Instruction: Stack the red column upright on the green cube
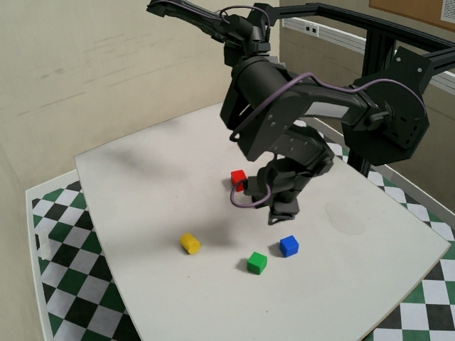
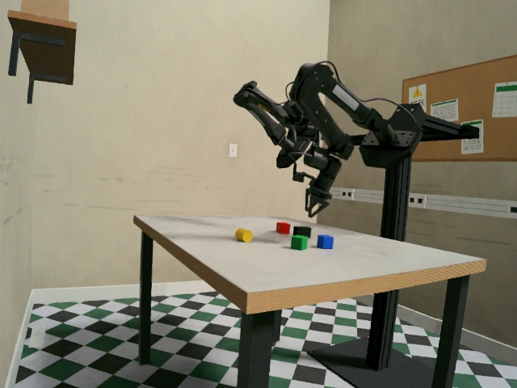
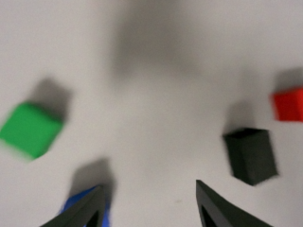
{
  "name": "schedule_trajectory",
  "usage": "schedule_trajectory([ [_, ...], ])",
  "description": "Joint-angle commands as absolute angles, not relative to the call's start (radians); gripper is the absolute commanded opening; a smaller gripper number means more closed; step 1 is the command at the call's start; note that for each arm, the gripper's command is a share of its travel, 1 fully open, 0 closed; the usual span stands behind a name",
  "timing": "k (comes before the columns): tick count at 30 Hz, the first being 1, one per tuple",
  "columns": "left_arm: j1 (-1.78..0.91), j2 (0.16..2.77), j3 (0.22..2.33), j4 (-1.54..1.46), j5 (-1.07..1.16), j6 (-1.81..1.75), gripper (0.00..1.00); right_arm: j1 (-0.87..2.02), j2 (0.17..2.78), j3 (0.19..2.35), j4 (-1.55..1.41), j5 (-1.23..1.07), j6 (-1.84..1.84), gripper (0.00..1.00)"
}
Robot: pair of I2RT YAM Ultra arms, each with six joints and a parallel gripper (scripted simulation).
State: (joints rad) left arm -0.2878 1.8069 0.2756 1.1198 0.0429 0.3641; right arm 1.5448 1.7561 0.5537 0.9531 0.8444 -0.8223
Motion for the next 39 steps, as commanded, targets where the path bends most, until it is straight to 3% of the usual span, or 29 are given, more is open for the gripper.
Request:
schedule_trajectory([
  [1,-0.326,1.861,0.328,1.015,0.167,0.515,0.64,1.565,1.742,0.567,0.944,0.842,-0.822,1.00],
  [19,-0.510,2.073,0.639,0.796,0.283,1.079,0.64,1.565,1.742,0.567,0.944,0.842,-0.822,1.00],
  [31,-0.592,2.216,0.831,0.718,0.241,1.474,0.64,1.565,1.742,0.567,0.944,0.842,-0.822,1.00],
  [39,-0.600,2.243,0.885,0.680,0.242,1.526,0.64,1.565,1.742,0.567,0.944,0.842,-0.822,1.00],
])
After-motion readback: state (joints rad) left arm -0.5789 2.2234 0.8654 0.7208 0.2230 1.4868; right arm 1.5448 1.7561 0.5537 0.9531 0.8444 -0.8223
